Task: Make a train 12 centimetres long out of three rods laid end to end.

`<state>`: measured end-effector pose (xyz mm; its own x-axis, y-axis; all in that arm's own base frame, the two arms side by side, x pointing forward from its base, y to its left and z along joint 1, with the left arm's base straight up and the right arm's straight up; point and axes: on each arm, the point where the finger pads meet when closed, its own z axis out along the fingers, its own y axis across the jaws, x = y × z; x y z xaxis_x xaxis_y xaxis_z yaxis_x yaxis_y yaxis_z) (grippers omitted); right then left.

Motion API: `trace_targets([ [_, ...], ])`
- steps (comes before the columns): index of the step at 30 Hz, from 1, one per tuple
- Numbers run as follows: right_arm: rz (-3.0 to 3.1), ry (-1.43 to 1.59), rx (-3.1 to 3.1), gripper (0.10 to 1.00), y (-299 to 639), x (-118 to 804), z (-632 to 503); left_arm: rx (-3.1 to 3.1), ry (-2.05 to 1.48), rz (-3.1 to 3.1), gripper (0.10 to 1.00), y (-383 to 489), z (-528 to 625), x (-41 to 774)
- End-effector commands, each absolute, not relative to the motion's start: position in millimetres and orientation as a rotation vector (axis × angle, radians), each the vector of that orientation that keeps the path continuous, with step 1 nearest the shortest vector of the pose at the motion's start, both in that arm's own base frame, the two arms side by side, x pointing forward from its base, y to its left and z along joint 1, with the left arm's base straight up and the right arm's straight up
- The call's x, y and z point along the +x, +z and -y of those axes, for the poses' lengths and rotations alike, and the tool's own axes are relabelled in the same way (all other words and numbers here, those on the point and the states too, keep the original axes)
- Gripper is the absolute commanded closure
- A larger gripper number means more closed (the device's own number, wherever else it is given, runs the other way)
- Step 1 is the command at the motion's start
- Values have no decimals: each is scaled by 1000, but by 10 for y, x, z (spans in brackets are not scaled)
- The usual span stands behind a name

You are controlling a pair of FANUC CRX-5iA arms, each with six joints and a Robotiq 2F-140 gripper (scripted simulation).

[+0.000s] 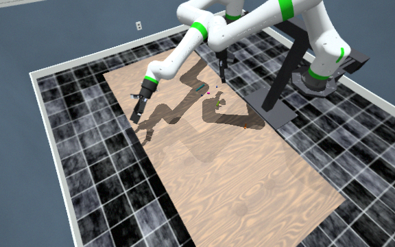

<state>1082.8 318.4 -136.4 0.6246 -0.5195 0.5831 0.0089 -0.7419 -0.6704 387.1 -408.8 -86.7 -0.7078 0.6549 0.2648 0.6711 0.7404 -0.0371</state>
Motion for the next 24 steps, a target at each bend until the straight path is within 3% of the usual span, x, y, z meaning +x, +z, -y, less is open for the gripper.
trace_targets([
  [1, -397, -1067, -2200, 98, -1331, 10839, -3186, -1043, -89, 2683, 98, -857, 4094, 3876],
  [24, -386, -1065, -2210, 98, -1347, 10815, -3207, -1027, -89, 2690, 98, -849, 4075, 3898],
])
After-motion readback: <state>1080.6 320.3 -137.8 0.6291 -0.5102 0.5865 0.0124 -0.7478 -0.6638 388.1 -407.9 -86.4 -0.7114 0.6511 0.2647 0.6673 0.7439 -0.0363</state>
